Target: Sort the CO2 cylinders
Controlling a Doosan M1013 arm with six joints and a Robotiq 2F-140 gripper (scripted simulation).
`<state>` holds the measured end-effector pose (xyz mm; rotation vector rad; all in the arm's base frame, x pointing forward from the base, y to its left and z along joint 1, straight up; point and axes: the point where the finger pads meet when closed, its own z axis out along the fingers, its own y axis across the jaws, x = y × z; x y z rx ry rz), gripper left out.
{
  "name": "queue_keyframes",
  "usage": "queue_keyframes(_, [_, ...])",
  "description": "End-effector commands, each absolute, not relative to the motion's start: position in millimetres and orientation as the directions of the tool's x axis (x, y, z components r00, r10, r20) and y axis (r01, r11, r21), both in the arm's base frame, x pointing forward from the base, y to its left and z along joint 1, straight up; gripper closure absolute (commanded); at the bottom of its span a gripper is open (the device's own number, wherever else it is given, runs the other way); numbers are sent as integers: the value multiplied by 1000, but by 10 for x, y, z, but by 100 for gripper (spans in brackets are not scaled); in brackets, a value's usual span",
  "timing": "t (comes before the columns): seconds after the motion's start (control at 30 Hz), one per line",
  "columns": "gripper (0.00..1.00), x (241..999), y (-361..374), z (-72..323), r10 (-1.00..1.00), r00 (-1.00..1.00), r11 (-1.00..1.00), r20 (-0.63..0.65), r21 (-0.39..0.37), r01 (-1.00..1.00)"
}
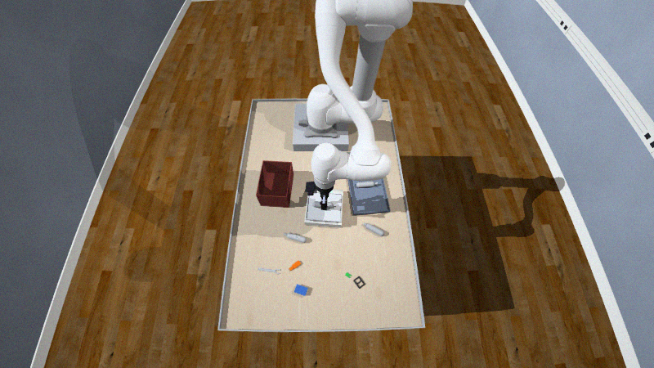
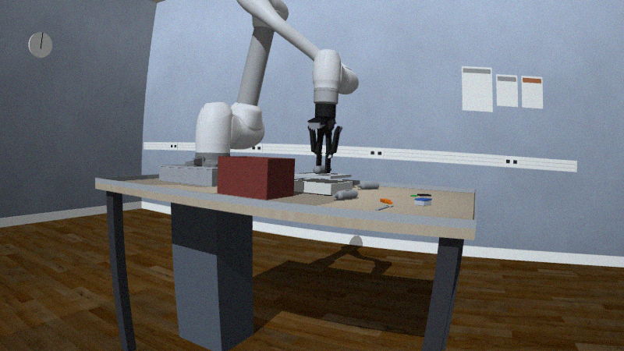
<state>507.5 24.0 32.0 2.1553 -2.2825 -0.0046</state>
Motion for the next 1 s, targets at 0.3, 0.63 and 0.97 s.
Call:
queue_keyframes(0.3, [90,5081,241,779,-998,-57,57,-1,3,-998])
queue_keyframes(0.63, [90,5082,240,1256,-998,-57,57,-1,3,-998])
queue_keyframes(0.97, [90,5083,240,1360,-998,-57,57,-1,3,-998])
